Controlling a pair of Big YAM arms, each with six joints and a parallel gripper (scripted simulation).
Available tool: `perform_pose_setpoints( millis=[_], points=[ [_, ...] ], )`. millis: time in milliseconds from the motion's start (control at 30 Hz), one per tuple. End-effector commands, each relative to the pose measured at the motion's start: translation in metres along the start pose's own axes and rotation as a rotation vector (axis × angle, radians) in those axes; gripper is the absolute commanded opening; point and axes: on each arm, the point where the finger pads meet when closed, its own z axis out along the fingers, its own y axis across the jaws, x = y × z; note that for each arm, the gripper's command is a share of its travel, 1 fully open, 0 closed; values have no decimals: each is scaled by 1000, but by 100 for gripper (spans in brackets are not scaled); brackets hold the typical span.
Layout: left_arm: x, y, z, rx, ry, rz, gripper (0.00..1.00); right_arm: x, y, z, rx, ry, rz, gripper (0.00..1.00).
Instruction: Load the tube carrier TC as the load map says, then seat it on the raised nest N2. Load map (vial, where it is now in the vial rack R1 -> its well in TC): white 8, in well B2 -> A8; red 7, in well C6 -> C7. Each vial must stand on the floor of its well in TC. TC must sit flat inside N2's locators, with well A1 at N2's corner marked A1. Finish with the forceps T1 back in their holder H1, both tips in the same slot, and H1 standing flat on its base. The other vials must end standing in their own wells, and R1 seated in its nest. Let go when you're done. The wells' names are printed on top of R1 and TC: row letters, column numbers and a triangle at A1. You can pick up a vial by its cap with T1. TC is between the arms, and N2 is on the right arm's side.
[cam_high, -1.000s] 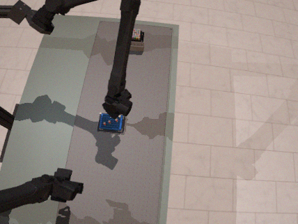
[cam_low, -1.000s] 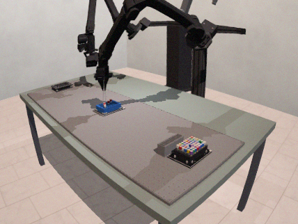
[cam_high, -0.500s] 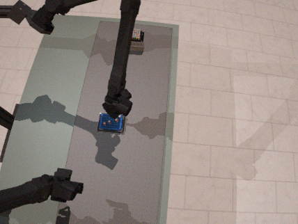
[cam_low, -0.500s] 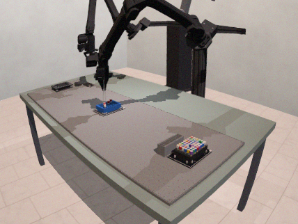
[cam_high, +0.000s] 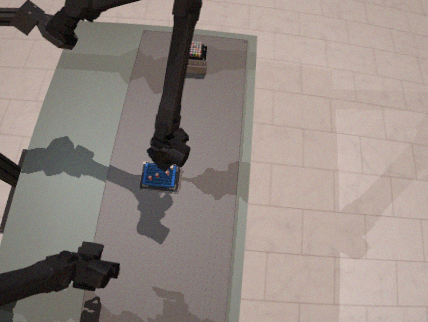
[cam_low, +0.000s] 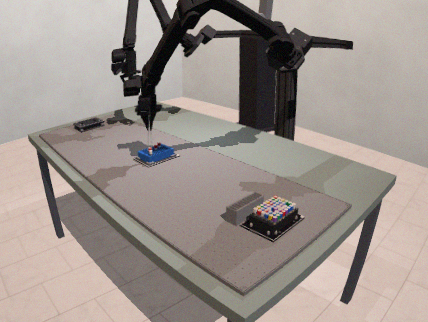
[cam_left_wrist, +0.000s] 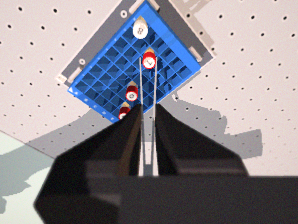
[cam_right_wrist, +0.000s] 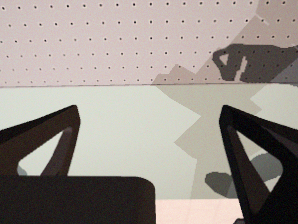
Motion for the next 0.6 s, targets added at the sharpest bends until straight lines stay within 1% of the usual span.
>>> perform_pose_setpoints(
  millis=[0,467,567],
  points=[
    [-3,-8,-3,8,-2,-10,11,-5,-1,-2,-1,-5,-14,100],
    [-3,-8,-3,8,-2,-10,11,-5,-1,-2,-1,-5,-14,100],
    [-3,-17,-19,30,1,-12,11,-5,-1,-2,-1,-5,-14,100]
  ],
)
